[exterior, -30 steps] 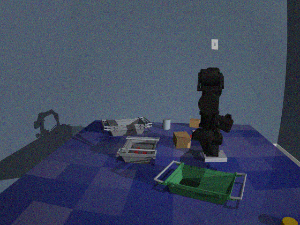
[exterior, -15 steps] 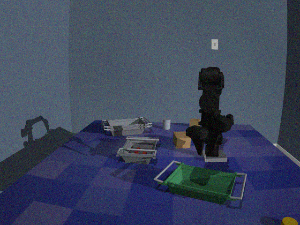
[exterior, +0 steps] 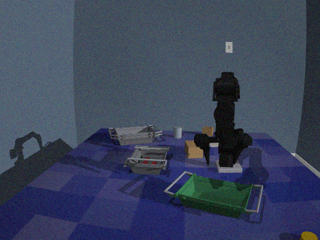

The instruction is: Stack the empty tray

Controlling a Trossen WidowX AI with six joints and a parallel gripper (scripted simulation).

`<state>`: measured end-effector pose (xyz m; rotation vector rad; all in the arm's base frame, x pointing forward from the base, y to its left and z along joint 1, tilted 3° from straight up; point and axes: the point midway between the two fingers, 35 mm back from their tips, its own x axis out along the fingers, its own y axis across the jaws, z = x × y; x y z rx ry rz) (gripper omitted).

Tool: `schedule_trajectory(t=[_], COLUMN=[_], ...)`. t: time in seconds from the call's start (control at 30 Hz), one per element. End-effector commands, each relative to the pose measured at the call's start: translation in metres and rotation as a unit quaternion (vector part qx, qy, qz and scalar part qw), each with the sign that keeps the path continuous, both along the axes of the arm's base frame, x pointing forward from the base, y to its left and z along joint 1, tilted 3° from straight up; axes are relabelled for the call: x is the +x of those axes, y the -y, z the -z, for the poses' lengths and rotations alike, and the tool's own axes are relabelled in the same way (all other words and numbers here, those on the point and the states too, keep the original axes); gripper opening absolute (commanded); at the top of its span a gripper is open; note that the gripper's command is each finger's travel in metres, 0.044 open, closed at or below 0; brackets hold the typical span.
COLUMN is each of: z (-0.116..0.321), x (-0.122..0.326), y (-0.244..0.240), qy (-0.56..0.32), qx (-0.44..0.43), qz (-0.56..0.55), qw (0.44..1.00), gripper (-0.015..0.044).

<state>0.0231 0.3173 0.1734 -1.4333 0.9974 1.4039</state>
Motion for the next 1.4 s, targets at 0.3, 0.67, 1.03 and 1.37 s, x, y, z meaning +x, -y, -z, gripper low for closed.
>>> schedule_trajectory(t=[0.3, 0.67, 1.03, 1.37], z=[0.036, 0.05, 0.056, 0.056], x=[-0.006, -0.008, -0.008, -0.008], y=[0.037, 0.052, 0.058, 0.058], qy=[-0.014, -0.017, -0.019, -0.019], qx=[0.022, 0.03, 0.034, 0.034], qz=[0.593, 0.784, 0.866, 0.866], qw=[0.805, 0.619, 0.499, 0.499], gripper=[0.044, 0.044, 0.044, 0.044])
